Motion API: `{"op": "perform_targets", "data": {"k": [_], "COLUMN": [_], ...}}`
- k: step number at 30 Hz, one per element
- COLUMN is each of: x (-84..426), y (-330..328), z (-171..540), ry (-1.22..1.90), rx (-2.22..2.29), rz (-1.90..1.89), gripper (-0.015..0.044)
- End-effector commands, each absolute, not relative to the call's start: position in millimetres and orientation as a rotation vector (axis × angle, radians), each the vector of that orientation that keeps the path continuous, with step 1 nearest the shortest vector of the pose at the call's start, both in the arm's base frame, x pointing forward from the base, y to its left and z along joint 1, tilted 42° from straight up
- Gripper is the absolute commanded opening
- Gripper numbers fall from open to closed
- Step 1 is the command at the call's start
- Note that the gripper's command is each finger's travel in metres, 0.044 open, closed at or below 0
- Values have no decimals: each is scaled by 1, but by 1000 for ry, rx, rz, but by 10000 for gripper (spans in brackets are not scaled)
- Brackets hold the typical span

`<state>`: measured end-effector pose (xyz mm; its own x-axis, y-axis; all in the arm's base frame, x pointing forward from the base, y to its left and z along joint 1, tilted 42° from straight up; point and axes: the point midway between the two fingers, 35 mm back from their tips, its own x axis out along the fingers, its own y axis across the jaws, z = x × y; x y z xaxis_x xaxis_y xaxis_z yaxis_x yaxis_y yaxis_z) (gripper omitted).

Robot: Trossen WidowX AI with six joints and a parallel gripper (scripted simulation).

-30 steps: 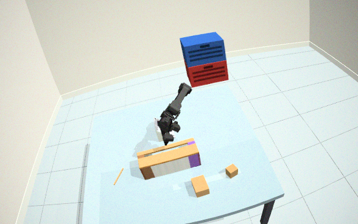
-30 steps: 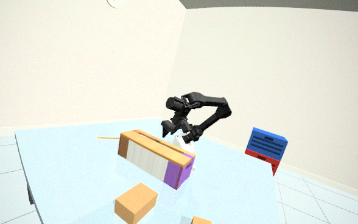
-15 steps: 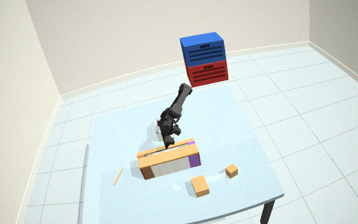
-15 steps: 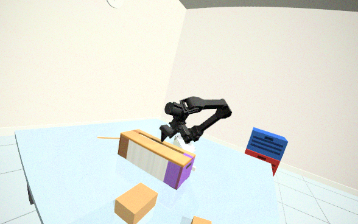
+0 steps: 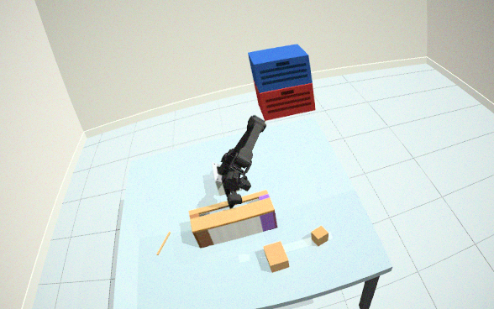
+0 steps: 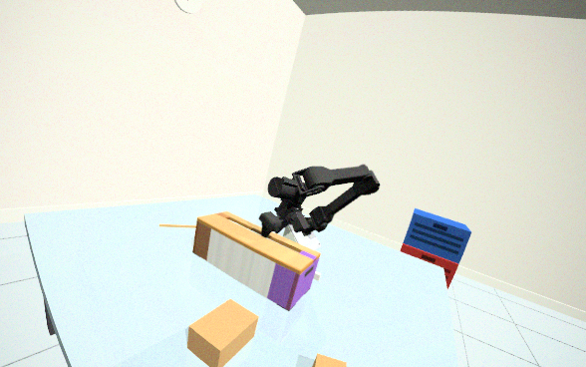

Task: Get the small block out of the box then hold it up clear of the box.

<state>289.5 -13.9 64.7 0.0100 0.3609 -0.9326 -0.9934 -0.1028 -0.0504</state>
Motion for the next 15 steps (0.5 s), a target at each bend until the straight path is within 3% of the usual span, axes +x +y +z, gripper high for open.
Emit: {"op": "perform_targets", "data": {"k": [1,15], "x": [288,287], "y": [-8,7], "z": [59,43], "ry": [860,858], "rx": [-1012,-1011], "rz": [1425,1426], "gripper": [400,400]}}
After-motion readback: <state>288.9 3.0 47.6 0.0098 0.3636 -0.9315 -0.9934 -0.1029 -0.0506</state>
